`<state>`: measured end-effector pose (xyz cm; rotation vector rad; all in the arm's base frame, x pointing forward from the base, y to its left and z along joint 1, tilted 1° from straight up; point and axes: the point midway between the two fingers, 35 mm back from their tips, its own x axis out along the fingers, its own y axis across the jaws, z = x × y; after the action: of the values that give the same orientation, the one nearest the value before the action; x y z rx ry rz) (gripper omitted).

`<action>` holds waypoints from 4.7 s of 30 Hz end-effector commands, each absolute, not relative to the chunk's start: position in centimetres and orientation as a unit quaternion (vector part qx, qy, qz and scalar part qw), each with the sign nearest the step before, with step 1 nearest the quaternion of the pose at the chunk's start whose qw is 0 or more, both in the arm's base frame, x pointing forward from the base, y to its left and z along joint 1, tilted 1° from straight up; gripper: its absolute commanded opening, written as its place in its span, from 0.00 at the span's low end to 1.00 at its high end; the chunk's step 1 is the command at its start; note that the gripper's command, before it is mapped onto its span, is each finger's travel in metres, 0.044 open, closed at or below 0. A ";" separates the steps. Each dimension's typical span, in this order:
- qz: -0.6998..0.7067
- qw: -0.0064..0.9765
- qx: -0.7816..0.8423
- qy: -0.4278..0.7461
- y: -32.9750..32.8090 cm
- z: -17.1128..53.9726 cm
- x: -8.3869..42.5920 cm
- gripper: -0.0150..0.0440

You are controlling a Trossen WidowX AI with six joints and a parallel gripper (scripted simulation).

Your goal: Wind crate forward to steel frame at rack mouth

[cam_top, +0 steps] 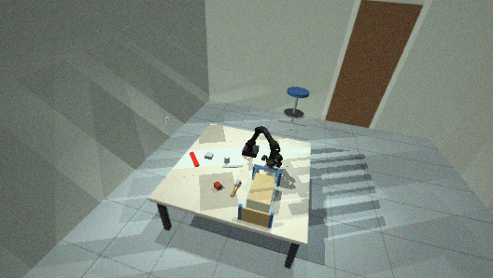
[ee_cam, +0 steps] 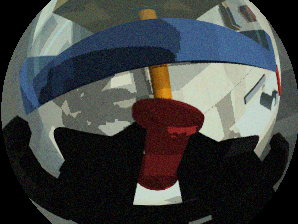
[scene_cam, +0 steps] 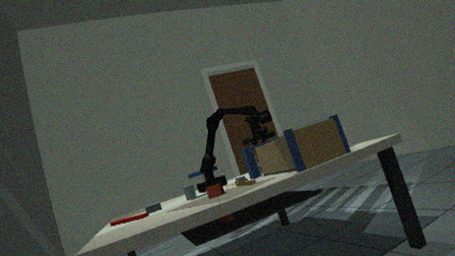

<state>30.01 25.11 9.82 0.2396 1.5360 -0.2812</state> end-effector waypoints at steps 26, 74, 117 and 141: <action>-0.100 0.702 0.114 0.696 30.9 10.0 27.1 0.25; -0.099 0.700 0.114 0.698 34.0 10.0 21.1 0.25; -0.100 0.698 0.114 0.700 32.8 9.8 14.7 0.25; -0.101 0.697 0.113 0.701 30.4 9.7 11.9 0.25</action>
<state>13.31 31.59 9.75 0.2821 1.5378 -0.2052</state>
